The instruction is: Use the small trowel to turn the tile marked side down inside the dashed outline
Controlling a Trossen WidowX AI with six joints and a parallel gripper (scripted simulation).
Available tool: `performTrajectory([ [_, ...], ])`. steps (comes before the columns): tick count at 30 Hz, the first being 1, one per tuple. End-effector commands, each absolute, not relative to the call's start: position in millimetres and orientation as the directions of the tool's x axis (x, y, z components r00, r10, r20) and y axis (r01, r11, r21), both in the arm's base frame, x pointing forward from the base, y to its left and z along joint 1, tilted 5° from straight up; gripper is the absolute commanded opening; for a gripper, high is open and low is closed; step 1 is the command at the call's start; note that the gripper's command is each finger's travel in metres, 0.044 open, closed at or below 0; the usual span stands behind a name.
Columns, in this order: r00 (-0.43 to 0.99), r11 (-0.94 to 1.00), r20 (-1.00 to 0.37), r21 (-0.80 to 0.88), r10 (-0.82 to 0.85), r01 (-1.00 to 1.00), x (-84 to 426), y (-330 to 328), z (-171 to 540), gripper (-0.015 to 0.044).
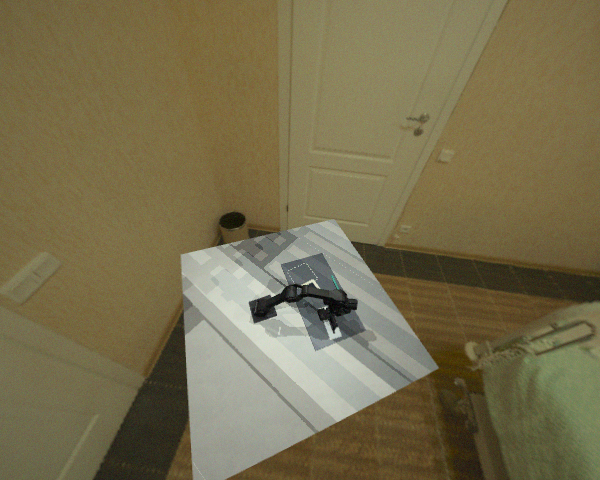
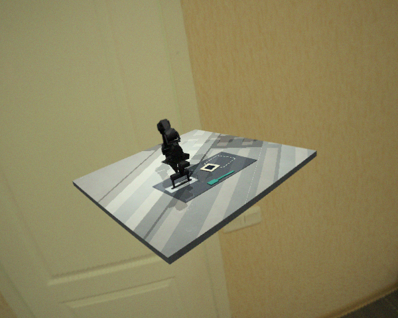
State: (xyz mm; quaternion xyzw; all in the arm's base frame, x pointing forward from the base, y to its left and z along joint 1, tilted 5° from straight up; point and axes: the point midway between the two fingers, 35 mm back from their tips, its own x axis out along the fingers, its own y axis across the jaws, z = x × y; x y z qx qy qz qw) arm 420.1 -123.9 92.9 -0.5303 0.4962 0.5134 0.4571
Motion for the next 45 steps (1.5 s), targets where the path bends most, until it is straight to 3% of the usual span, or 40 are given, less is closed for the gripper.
performTrajectory([
  [1,-0.021,-0.087,-0.998,0.026,-0.059,-0.996,419.1,-124.6,86.1,0.0270],
  [2,-0.021,-0.087,-0.998,0.026,-0.059,-0.996,419.0,-124.6,85.8,0.0270],
  [8,-0.021,-0.087,-0.998,0.026,-0.059,-0.996,419.0,-124.6,85.8,0.0132],
  [30,-0.021,-0.092,-0.998,0.026,-0.059,-0.995,419.0,-124.6,85.8,0.0130],
  [39,-0.021,-0.320,-0.998,0.039,-0.059,-0.946,419.1,-124.6,85.8,0.0130],
  [45,-0.021,-0.338,-0.998,0.040,-0.059,-0.940,419.1,-124.6,85.8,0.0130],
])
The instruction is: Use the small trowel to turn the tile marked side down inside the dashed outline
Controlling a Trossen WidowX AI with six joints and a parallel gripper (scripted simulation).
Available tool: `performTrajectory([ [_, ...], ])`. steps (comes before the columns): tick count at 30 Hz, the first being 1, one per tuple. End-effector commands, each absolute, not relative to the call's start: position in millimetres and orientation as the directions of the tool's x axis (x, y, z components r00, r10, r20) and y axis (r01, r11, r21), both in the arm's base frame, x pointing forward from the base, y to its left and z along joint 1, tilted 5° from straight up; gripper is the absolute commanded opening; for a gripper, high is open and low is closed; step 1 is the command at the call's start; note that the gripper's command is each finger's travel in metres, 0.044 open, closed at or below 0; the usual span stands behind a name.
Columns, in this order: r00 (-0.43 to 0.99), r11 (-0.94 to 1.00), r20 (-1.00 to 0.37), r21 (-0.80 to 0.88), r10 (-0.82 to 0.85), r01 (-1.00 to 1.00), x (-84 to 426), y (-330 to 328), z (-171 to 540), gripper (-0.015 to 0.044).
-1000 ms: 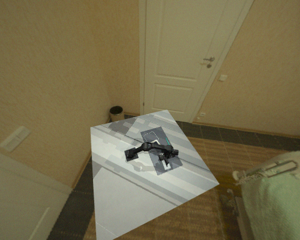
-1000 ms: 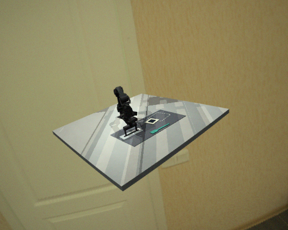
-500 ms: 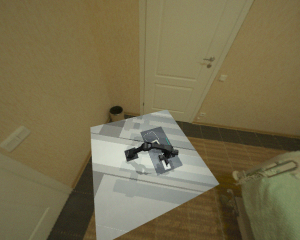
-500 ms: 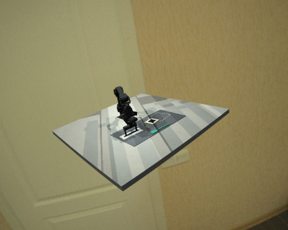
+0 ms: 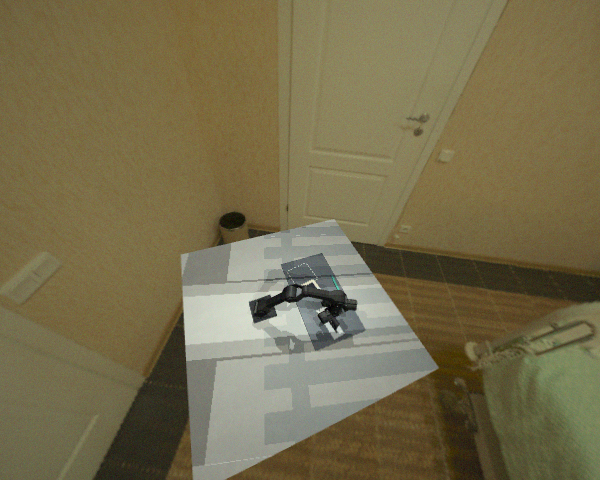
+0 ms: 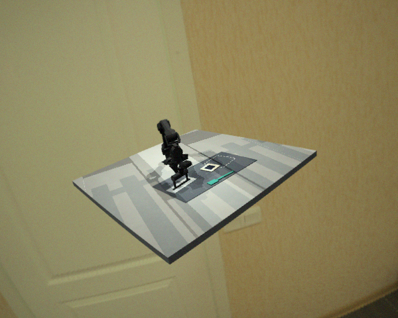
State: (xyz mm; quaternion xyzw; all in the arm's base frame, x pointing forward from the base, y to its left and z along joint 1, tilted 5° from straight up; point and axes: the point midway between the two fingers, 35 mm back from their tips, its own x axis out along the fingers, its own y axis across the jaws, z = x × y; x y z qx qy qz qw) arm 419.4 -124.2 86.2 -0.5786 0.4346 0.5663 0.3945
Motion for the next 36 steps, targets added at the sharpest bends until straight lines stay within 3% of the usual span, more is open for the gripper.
performTrajectory([
  [1,-0.021,-0.338,-0.998,0.040,-0.059,-0.940,419,-125,86,0.0130],
  [7,-0.021,-0.338,-0.998,0.040,-0.059,-0.940,419,-125,86,0.0270],
  [26,-0.021,-0.338,-0.998,0.040,-0.059,-0.940,419,-125,87,0.0270],
  [36,-0.021,-0.338,-0.998,0.040,-0.058,-0.940,420,-122,131,0.0270],
])
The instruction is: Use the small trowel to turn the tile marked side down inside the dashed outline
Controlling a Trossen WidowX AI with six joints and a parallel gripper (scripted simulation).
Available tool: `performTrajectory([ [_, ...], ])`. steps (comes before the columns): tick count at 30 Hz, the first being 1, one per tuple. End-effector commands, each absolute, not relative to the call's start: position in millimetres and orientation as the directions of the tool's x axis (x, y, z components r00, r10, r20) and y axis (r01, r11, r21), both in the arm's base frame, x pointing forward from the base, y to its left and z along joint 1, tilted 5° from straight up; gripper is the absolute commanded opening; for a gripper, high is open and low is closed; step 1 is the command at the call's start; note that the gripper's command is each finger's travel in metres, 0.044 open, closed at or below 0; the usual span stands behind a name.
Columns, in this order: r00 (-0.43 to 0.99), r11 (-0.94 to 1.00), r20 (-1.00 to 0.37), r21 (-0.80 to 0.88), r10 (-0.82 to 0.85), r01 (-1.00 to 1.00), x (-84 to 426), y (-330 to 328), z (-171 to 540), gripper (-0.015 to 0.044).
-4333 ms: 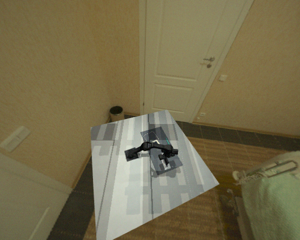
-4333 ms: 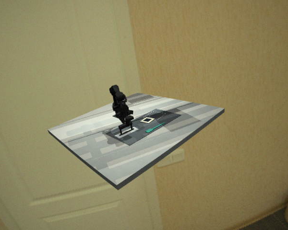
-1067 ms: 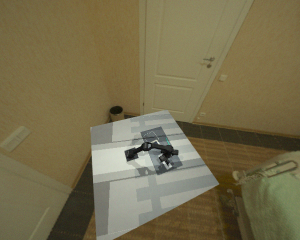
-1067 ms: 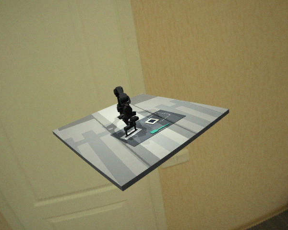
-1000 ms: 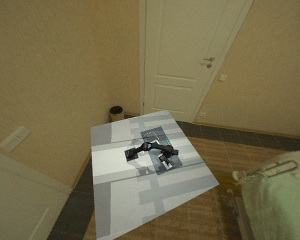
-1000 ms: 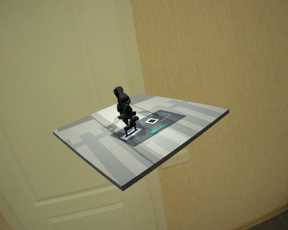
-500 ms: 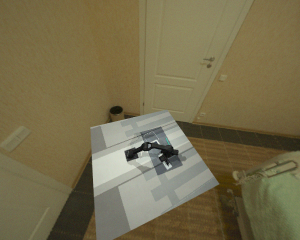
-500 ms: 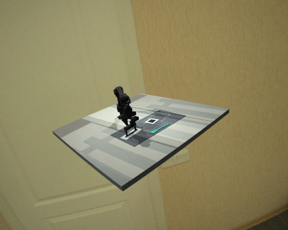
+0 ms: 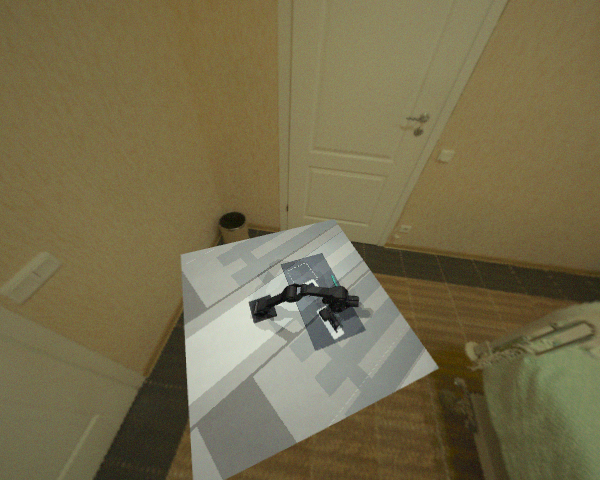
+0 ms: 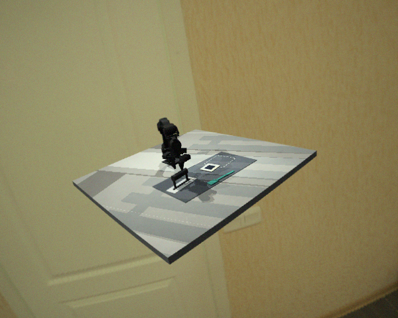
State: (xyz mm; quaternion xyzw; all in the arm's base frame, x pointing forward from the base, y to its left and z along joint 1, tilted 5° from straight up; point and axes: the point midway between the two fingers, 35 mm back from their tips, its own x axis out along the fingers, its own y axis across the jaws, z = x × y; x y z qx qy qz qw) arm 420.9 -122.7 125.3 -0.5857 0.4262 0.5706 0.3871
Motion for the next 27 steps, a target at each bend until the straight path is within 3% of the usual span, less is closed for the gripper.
performTrajectory([
  [1,-0.021,-0.338,-0.998,0.040,-0.058,-0.940,420,-122,131,0.0270],
  [4,-0.010,-0.338,-0.998,0.029,-0.059,-0.941,421,-122,136,0.0300],
  [10,0.005,-0.322,-0.998,0.016,-0.063,-0.946,421,-123,145,0.0300],
  [27,0.159,0.158,-0.987,-0.162,-0.032,-0.974,428,-131,152,0.0300],
])
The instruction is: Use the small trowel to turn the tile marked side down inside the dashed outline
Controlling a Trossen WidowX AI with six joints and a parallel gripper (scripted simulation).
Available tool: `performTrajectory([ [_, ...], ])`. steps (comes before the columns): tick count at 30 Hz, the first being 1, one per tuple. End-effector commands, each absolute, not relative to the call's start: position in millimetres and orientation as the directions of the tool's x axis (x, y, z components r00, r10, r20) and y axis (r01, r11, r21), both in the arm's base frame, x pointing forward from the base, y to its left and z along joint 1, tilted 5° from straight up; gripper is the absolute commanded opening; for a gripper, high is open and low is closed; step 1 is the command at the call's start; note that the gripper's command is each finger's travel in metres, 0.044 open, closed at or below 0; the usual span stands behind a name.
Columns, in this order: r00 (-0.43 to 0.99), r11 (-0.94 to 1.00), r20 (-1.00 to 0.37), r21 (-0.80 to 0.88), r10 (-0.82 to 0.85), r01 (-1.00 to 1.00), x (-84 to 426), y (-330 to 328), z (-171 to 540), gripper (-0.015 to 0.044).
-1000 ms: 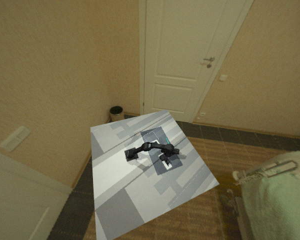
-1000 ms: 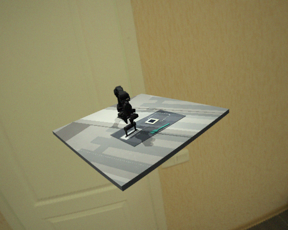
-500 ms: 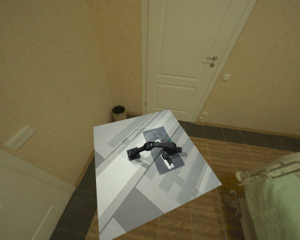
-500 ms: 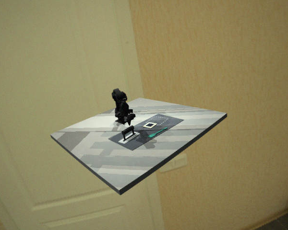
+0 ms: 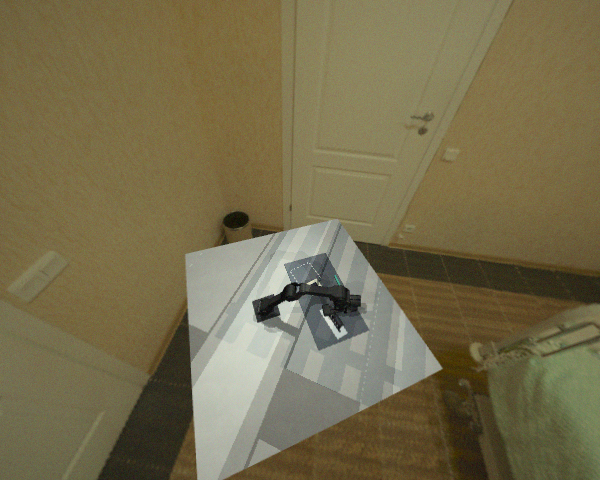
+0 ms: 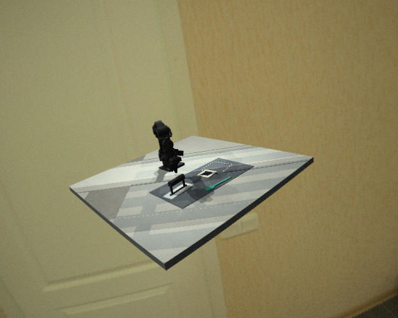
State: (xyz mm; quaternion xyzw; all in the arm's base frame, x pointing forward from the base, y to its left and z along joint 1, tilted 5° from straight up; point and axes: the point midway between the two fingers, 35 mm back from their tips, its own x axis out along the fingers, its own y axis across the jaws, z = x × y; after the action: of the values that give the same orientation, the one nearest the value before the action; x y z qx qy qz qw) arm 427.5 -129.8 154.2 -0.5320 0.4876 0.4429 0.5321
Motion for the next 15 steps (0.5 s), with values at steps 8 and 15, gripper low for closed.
performTrajectory([
  [8,0.218,0.413,-0.976,-0.199,-0.002,-0.889,429,-133,146,0.0300],
  [15,0.270,0.614,-0.963,-0.200,0.023,-0.764,428,-135,140,0.0300],
])
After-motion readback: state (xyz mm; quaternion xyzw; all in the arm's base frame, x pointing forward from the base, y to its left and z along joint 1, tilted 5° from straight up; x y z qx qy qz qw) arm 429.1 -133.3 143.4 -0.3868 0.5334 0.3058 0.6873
